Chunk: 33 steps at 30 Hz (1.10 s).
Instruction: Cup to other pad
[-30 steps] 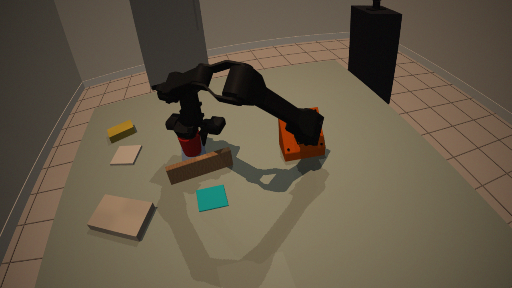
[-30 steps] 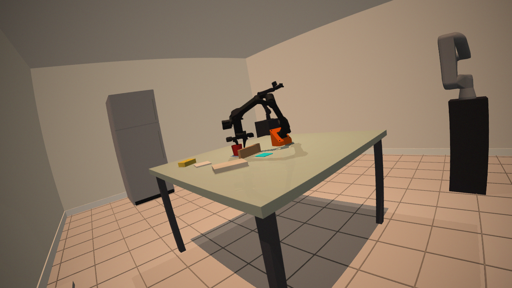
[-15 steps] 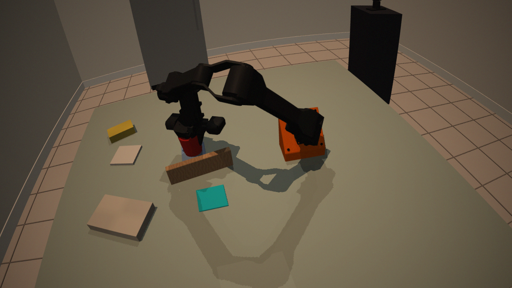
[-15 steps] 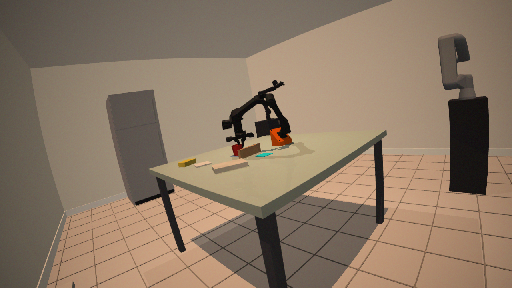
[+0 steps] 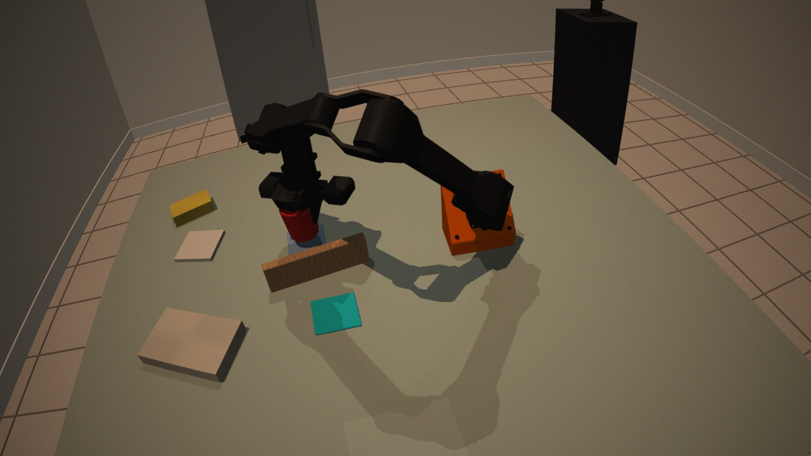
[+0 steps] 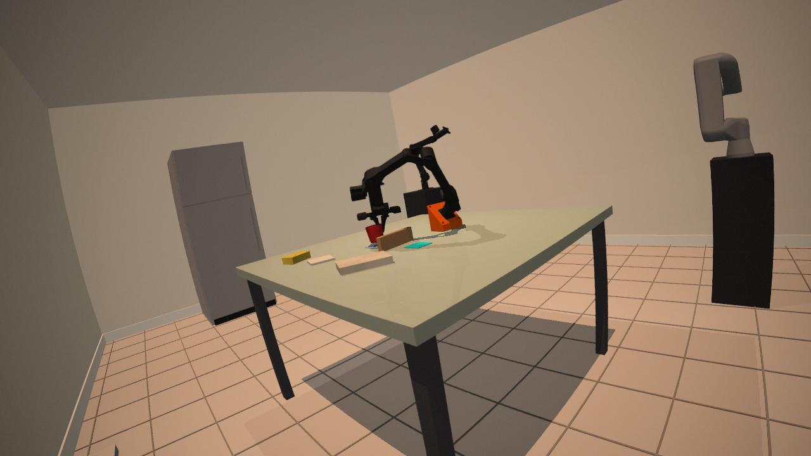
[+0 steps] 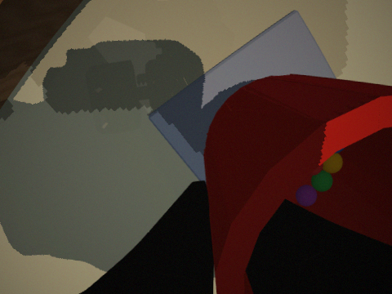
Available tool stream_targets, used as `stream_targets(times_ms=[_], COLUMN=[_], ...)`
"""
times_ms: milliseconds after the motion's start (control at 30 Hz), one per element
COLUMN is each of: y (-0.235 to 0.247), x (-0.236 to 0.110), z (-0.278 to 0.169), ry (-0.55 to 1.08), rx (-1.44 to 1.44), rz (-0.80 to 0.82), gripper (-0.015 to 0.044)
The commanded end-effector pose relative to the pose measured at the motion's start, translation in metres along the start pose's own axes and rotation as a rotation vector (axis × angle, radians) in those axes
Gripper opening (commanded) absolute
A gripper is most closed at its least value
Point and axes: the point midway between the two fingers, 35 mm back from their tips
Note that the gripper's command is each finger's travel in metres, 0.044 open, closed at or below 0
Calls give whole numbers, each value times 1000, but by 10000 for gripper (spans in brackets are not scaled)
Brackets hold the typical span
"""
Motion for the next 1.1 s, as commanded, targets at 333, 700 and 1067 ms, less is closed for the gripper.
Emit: stream_targets(times_ms=[333,700,1067], y=[-3,-3,-3], x=[-45,-66,-63], z=[-1,1,1], ry=[3,1,-3], rx=[-1,0,3], rz=[-5,-4,-8], gripper=[0,0,0])
Point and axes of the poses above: the point midway between the two fingers, 35 mm back from their tips, its own x axis out along the fingers, its own y axis across the jaws, z = x × y, and after that the axes turned 1 degree about -x, right-handed
